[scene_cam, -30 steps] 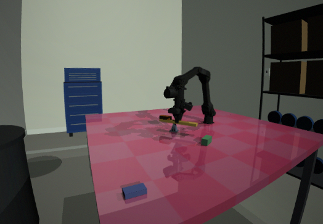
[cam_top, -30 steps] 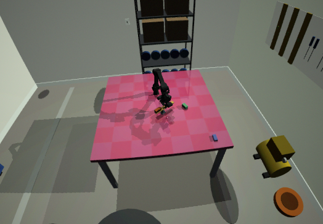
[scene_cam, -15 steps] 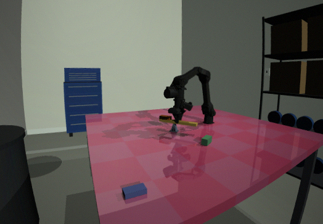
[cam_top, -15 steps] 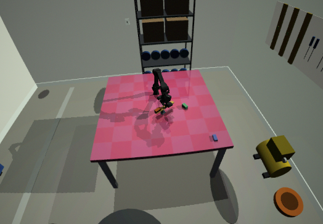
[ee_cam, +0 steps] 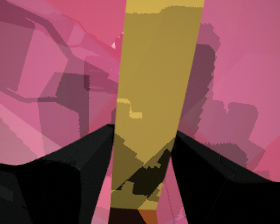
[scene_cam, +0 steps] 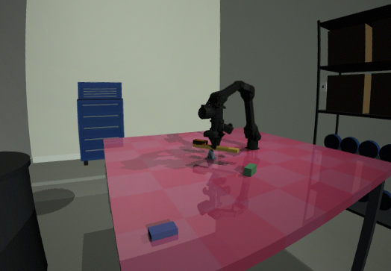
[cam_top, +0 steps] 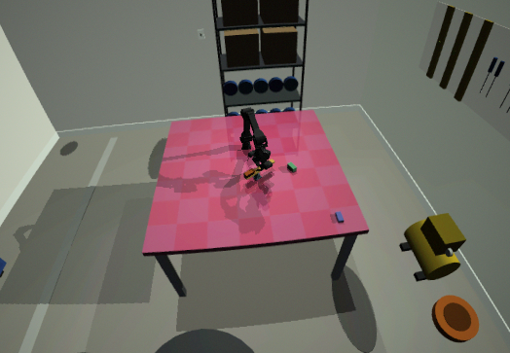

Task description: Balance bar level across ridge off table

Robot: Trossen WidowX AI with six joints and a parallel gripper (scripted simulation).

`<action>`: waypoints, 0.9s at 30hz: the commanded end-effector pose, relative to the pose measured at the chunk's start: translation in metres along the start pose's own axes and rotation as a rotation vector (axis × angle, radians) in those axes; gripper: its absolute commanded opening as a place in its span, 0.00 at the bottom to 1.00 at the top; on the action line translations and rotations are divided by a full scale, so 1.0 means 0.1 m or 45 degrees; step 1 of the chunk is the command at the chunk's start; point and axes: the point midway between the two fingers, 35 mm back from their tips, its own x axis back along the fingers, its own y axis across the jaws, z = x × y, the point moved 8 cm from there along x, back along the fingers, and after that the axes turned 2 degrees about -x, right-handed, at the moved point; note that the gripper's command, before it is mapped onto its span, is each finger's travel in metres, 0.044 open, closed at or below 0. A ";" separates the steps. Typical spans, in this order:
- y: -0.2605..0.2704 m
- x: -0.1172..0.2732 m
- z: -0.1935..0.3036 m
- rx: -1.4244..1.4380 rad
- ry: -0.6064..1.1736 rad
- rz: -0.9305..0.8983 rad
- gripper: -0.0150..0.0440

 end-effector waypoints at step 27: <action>0.00 0.00 0.00 0.000 0.000 -0.001 1.00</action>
